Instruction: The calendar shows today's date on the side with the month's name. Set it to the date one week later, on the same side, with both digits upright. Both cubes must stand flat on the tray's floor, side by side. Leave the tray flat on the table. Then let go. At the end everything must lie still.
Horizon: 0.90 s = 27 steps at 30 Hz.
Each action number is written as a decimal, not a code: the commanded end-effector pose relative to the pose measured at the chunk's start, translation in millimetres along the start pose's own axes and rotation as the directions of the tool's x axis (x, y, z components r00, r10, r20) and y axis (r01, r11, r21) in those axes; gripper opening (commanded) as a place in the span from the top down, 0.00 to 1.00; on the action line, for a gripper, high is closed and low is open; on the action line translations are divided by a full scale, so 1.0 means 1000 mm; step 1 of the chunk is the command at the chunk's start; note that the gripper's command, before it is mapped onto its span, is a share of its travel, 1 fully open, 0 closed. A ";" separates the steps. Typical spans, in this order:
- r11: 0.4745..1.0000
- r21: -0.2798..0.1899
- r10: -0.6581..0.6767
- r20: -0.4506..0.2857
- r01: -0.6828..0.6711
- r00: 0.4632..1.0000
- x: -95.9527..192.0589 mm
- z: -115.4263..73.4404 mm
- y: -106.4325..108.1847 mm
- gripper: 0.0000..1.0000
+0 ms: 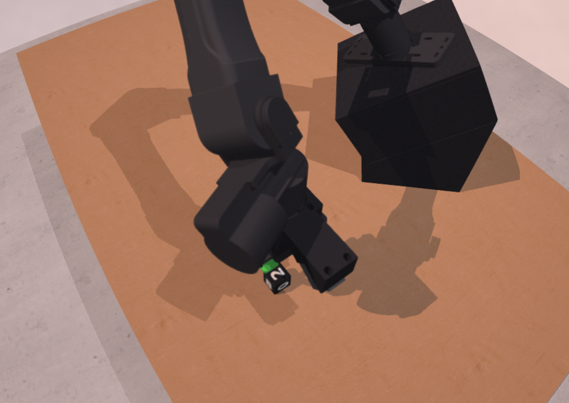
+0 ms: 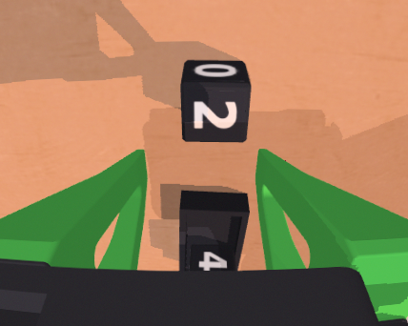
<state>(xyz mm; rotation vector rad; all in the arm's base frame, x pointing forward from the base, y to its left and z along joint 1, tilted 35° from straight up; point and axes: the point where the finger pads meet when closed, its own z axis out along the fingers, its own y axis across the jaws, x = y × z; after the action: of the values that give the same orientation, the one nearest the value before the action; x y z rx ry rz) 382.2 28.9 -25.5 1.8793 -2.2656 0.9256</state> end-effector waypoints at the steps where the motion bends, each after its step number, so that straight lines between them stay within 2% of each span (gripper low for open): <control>1: 1.000 0.024 -0.006 0.030 0.006 1.000 -0.008 0.000 -0.003 0.55; 2: 1.000 0.007 -0.009 0.020 0.009 1.000 -0.006 0.007 0.001 0.55; 4: 1.000 0.002 -0.009 0.017 0.009 1.000 -0.004 0.012 0.003 0.55; 9: 0.999 0.035 0.006 0.034 -0.007 0.999 -0.007 0.009 -0.009 0.55; 12: 1.000 0.013 -0.006 0.023 0.006 1.000 -0.007 0.019 -0.002 0.55; 15: 1.000 0.014 -0.011 0.025 0.011 1.000 -0.009 0.019 -0.001 0.55; 16: 0.999 0.046 -0.001 0.042 -0.001 0.999 -0.010 0.008 -0.010 0.55; 21: 1.000 0.027 -0.001 0.031 0.000 1.000 -0.009 0.020 -0.008 0.55; 27: 0.999 0.039 0.002 0.038 -0.003 0.999 -0.010 0.016 -0.011 0.55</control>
<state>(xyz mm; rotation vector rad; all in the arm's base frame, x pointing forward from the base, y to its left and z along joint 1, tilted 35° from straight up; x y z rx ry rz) 394.1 21.3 -41.6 1.8924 -2.2752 0.9408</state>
